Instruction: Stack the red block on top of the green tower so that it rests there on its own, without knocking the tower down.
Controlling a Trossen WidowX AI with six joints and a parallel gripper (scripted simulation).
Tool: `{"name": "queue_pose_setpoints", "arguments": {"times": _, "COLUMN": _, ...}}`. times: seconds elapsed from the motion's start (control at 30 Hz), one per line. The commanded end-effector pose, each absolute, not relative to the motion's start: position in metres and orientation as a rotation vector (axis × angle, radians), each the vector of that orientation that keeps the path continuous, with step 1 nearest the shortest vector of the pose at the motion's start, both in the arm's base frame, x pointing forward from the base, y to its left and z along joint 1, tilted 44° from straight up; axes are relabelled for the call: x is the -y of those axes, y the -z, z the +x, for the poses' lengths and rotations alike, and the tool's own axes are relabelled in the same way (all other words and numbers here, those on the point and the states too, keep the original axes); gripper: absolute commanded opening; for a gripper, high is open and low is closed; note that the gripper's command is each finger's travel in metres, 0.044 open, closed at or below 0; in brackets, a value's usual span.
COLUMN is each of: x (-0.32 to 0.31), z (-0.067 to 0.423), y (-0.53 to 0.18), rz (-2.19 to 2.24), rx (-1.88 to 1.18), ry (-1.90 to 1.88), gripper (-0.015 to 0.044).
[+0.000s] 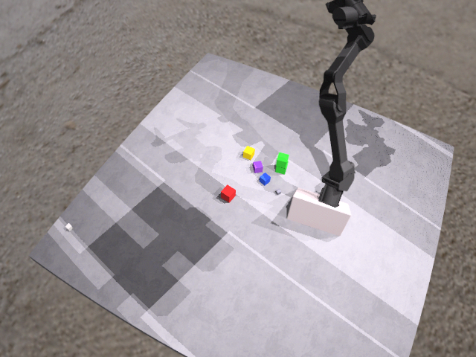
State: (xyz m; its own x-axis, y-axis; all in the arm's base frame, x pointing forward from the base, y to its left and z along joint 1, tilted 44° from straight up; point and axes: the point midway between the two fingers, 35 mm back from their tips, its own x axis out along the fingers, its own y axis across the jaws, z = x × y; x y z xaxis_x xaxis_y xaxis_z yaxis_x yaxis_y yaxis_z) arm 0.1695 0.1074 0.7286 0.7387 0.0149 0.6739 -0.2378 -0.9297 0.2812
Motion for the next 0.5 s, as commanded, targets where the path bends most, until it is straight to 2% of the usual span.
{"name": "queue_pose_setpoints", "arguments": {"times": 0.0, "x": -0.107, "z": 0.169, "y": -0.729, "rz": 2.593, "rx": 0.17, "ry": -1.013, "gripper": 0.0426}}
{"name": "queue_pose_setpoints", "arguments": {"times": 0.17, "x": -0.091, "z": 0.144, "y": -0.741, "rz": 2.682, "rx": 0.093, "ry": -1.16, "gripper": 0.044}}
{"name": "queue_pose_setpoints", "arguments": {"times": 0.47, "x": -0.018, "z": 0.084, "y": -0.766, "rz": 2.955, "rx": -0.194, "ry": -1.639, "gripper": 0.044}}
